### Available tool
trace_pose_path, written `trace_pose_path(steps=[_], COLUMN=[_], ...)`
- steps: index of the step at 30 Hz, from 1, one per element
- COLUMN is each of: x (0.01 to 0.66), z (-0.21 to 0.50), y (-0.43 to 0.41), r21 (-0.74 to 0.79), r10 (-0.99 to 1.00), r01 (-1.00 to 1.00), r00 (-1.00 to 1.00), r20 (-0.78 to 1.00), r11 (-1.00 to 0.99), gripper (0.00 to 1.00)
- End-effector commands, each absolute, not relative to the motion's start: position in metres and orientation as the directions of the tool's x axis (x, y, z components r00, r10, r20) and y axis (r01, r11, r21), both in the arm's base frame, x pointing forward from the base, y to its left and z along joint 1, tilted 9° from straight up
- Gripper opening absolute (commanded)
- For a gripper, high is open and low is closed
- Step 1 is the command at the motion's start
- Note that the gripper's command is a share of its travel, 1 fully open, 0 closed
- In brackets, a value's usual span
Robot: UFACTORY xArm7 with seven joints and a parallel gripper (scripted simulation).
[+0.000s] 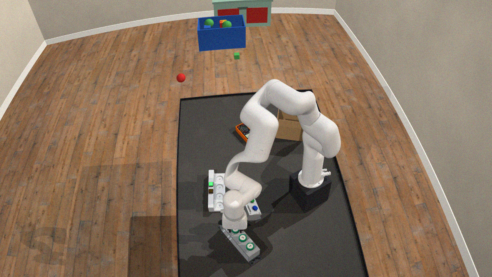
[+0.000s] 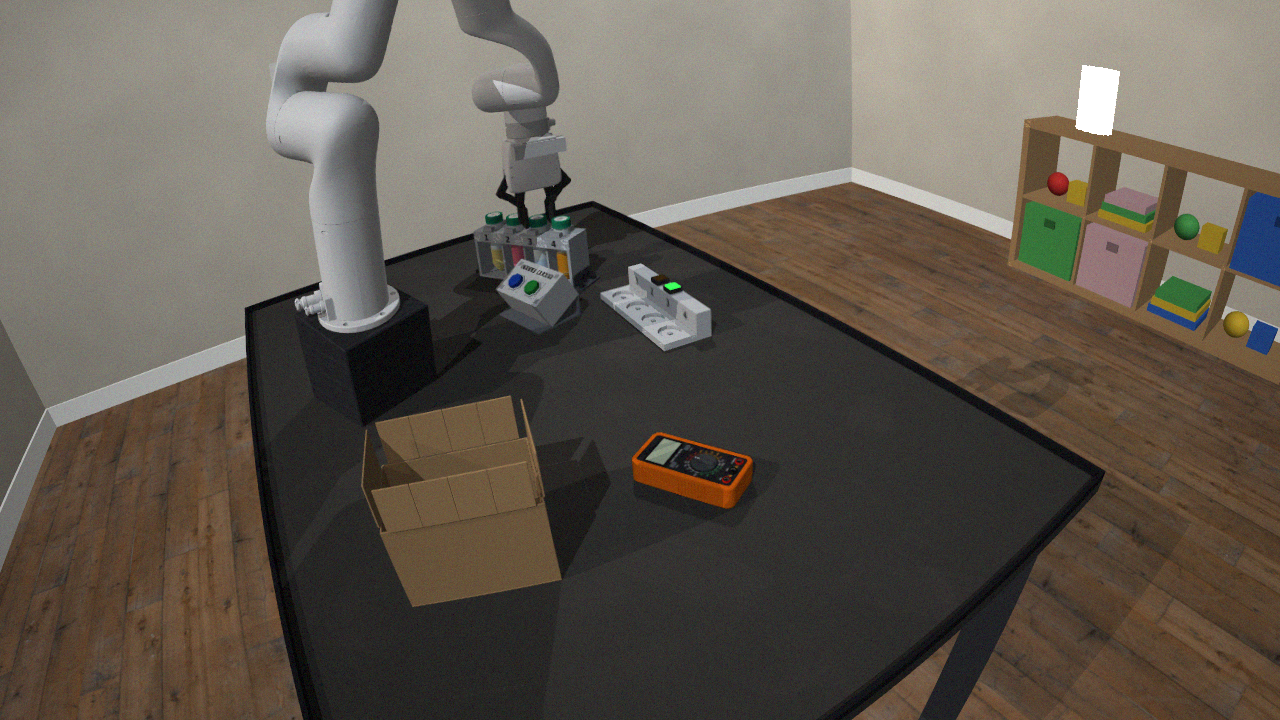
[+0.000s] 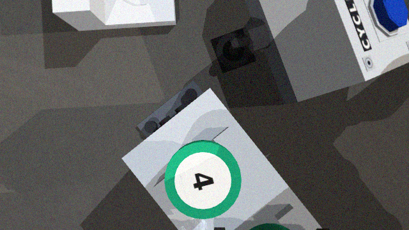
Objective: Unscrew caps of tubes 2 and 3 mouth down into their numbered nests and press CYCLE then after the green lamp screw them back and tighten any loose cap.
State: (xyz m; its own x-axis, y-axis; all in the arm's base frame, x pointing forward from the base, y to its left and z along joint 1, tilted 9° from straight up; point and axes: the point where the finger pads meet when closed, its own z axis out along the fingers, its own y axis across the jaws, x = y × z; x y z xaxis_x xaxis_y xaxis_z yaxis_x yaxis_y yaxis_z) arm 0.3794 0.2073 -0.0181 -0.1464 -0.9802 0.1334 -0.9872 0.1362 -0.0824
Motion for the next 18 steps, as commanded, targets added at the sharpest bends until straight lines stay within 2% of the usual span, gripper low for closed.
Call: trace_pose_path(steps=[1, 5, 7, 9, 18], x=[0.3805, 0.3805, 0.3805, 0.3805, 0.3805], z=[-0.0166, -0.0166, -0.0166, -0.0166, -0.0166], y=[0.2088, 0.2088, 0.2088, 0.2088, 0.2088], r21=[-0.042, -0.013, -0.013, 0.015, 0.071], r10=[-0.981, -0.932, -0.932, -0.857, -0.595], r01=[-0.989, -0.942, -0.942, -0.868, -0.607], r00=[0.132, 0.329, 0.329, 0.493, 0.792], r20=[0.144, 0.150, 0.150, 0.149, 0.134], r11=[-0.139, -0.334, -0.334, -0.497, -0.792], gripper=[0.46, 0.46, 0.46, 0.46, 0.46])
